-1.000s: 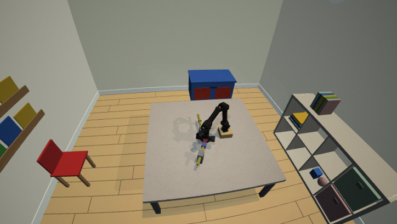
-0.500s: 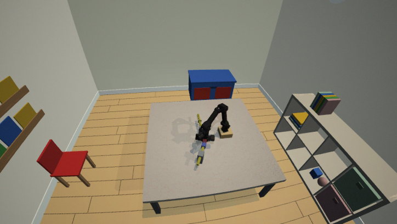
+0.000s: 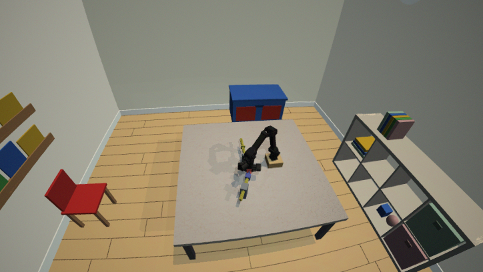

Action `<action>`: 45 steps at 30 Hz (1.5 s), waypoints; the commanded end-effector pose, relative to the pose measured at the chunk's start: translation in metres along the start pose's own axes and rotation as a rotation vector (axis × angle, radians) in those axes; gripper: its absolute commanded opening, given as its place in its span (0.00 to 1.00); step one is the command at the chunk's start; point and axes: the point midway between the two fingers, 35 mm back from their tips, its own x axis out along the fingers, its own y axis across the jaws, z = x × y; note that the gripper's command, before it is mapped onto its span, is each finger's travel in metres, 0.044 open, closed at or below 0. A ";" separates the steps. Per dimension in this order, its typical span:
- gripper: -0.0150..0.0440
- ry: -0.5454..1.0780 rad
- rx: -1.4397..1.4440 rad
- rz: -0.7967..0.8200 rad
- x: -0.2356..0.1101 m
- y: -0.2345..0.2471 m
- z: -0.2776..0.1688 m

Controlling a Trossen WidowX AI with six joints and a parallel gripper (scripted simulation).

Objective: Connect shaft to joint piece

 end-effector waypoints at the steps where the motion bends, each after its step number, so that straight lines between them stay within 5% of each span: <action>1: 0.25 -0.003 -0.004 0.001 0.000 0.000 0.000; 27: 0.25 -0.003 -0.001 0.000 0.000 0.000 0.000; 32: 0.48 -0.003 -0.001 0.000 0.000 0.000 0.000; 35: 0.50 -0.003 -0.001 0.000 0.000 0.000 0.000; 45: 0.95 -0.003 -0.001 0.000 0.000 0.000 0.000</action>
